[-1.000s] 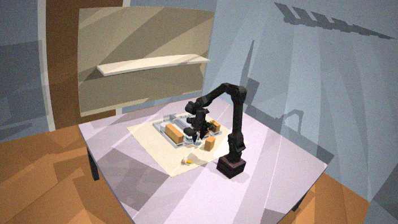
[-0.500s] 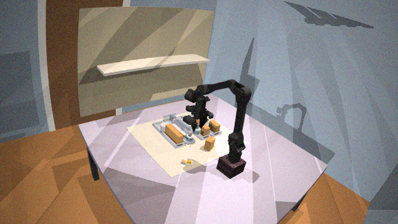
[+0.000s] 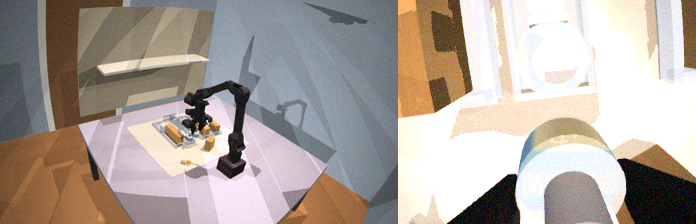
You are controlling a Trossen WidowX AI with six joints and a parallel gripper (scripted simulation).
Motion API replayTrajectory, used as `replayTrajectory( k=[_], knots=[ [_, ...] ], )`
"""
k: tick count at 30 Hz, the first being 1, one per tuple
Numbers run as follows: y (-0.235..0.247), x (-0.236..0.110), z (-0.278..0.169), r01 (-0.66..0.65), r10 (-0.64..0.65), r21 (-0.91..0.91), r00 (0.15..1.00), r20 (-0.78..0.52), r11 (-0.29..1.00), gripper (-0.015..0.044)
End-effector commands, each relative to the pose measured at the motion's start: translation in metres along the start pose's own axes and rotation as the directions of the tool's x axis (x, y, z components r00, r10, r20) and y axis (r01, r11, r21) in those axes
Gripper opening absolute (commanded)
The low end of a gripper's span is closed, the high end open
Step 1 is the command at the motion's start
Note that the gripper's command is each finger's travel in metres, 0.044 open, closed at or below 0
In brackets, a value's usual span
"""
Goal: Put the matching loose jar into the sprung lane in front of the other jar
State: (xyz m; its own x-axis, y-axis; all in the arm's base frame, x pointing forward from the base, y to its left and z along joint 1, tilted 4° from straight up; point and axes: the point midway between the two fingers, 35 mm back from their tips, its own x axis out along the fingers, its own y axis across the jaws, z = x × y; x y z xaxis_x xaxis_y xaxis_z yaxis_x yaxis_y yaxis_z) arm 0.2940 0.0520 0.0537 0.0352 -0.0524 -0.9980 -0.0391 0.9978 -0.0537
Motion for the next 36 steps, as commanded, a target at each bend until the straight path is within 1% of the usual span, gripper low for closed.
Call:
replayTrajectory(
  k=[1, 5, 12, 36],
  knots=[
    [-0.001, 0.015, -0.001, 0.006, -0.006, 0.016, 1.0, -0.008, 1.0, 0.0],
    [-0.001, 0.018, -0.001, 0.006, -0.006, 0.016, 1.0, -0.008, 1.0, 0.0],
    [-0.001, 0.037, 0.0, 0.006, -0.006, 0.016, 1.0, -0.008, 1.0, 0.0],
    [-0.001, 0.037, 0.007, 0.006, -0.006, 0.016, 1.0, -0.007, 1.0, 0.0]
  ],
)
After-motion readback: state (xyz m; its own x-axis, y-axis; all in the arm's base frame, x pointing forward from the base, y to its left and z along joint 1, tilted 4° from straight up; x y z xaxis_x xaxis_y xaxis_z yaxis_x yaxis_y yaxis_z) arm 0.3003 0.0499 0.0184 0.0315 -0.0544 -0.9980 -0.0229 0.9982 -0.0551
